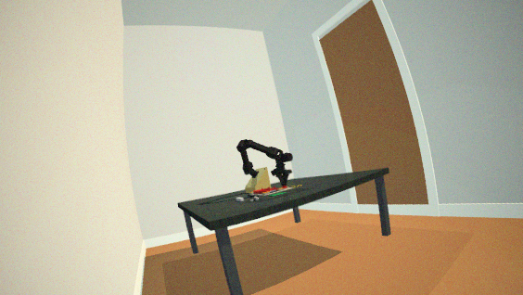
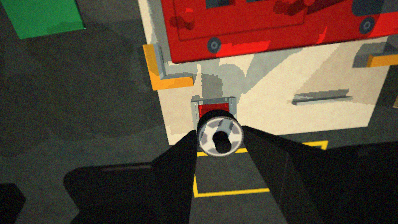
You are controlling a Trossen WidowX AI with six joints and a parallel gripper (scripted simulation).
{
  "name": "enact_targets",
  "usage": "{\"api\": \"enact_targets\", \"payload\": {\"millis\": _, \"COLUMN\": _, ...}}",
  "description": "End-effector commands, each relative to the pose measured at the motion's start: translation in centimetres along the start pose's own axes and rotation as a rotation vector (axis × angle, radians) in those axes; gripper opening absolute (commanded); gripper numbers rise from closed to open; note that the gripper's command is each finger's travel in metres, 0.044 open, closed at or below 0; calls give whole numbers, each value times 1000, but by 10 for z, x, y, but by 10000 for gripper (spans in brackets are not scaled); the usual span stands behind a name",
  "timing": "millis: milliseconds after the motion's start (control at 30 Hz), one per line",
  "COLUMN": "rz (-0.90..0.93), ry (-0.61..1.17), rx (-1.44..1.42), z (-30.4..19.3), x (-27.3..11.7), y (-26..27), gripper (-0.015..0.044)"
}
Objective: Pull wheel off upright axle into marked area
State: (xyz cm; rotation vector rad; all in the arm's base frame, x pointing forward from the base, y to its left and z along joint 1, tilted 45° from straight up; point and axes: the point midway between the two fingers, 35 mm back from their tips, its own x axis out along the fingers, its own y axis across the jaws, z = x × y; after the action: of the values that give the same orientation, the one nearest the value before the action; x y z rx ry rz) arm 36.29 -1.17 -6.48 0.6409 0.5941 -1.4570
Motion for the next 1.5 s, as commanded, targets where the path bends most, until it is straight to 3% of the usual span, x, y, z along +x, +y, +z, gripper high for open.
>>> {"api": "enact_targets", "payload": {"millis": 0, "rz": 0, "ry": 0, "rx": 3, "z": 0, "x": 0, "y": 0, "gripper": 135}}
{"api": "enact_targets", "payload": {"millis": 167, "rz": 0, "ry": 0, "rx": 3, "z": 0, "x": -1, "y": 0, "gripper": 4}}
{"api": "enact_targets", "payload": {"millis": 200, "rz": 0, "ry": 0, "rx": 3, "z": 0, "x": -2, "y": 0, "gripper": 0}}
{"api": "enact_targets", "payload": {"millis": 1467, "rz": 2, "ry": 0, "rx": 1, "z": 0, "x": -14, "y": 1, "gripper": 0}}
